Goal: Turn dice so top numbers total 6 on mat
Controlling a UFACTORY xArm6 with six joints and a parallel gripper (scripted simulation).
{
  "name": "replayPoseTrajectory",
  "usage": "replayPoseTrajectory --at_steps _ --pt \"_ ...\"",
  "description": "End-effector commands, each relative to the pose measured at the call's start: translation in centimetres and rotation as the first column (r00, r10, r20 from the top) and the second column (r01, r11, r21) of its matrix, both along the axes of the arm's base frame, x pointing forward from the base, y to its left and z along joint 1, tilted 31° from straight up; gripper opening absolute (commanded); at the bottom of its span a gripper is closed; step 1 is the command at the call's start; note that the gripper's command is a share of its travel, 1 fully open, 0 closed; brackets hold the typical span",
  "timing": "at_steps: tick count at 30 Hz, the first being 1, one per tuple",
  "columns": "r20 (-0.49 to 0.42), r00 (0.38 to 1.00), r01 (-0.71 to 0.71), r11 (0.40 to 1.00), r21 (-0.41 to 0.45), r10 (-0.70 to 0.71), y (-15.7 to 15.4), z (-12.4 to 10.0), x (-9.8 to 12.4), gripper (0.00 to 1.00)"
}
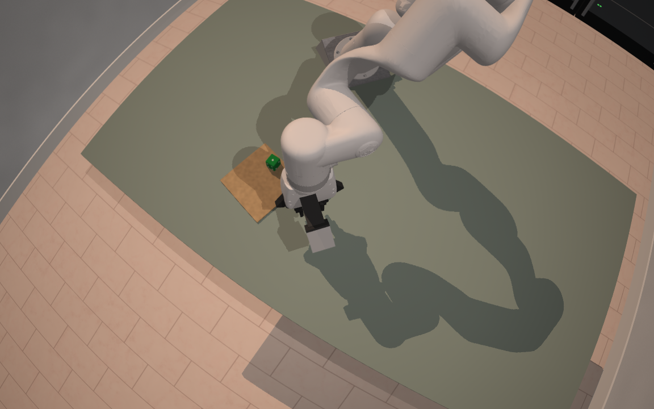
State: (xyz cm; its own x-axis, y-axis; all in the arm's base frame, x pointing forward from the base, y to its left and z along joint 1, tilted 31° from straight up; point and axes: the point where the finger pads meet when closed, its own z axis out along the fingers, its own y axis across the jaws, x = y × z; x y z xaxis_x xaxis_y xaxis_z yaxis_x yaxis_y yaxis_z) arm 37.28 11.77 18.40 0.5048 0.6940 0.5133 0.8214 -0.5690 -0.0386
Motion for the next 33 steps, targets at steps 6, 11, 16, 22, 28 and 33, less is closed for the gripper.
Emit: replayPoseTrajectory --at_steps 6,11,16,22,28,33 --pt "0.003 1.000 0.001 1.000 0.000 -0.001 0.0 0.1 0.1 0.42" --pt "0.003 1.000 0.001 1.000 0.000 -0.001 0.0 0.1 0.1 0.42" --pt "0.003 1.000 0.001 1.000 0.000 -0.001 0.0 0.1 0.1 0.42" --pt "0.003 1.000 0.001 1.000 0.000 -0.001 0.1 0.0 0.1 0.42" --pt "0.003 1.000 0.001 1.000 0.000 -0.001 0.3 -0.5 0.3 0.42" --pt "0.003 1.000 0.001 1.000 0.000 -0.001 0.7 -1.3 0.5 0.42"
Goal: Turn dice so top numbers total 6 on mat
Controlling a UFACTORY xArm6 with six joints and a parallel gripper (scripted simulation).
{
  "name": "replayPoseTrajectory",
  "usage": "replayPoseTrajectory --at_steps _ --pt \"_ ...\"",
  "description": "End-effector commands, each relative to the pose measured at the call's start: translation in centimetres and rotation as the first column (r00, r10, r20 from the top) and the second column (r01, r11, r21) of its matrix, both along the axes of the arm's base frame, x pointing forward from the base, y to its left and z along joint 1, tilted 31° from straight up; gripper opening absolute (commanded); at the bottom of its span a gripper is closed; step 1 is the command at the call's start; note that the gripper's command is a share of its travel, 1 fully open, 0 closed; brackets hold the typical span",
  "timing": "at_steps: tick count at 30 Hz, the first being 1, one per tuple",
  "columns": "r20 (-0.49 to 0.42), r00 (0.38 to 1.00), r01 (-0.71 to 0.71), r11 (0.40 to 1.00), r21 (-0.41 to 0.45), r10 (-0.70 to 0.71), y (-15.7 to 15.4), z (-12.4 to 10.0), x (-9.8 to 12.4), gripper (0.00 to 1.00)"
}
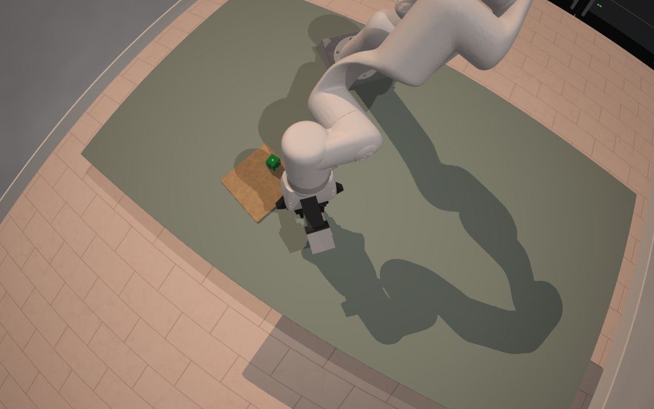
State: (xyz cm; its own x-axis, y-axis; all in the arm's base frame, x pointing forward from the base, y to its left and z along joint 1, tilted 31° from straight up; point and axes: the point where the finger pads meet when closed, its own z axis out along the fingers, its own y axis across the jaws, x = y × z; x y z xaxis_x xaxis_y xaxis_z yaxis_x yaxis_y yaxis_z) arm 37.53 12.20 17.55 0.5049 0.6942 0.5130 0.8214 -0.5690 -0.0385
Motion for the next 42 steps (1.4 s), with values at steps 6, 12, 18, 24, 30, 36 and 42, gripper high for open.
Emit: replayPoseTrajectory --at_steps 6,12,18,24,30,36,42 --pt "0.003 1.000 0.001 1.000 0.001 -0.001 0.64 -1.11 0.49 0.42" --pt "0.003 1.000 0.001 1.000 0.001 -0.001 0.82 -1.47 0.60 0.42" --pt "0.003 1.000 0.001 1.000 0.001 -0.001 0.84 -1.51 0.62 0.42" --pt "0.003 1.000 0.001 1.000 0.001 -0.001 0.84 -1.51 0.62 0.42" --pt "0.003 1.000 0.001 1.000 0.001 -0.001 0.84 -1.51 0.62 0.42" --pt "0.003 1.000 0.001 1.000 0.001 -0.001 0.84 -1.51 0.62 0.42" --pt "0.003 1.000 0.001 1.000 0.001 -0.001 0.84 -1.51 0.62 0.42"
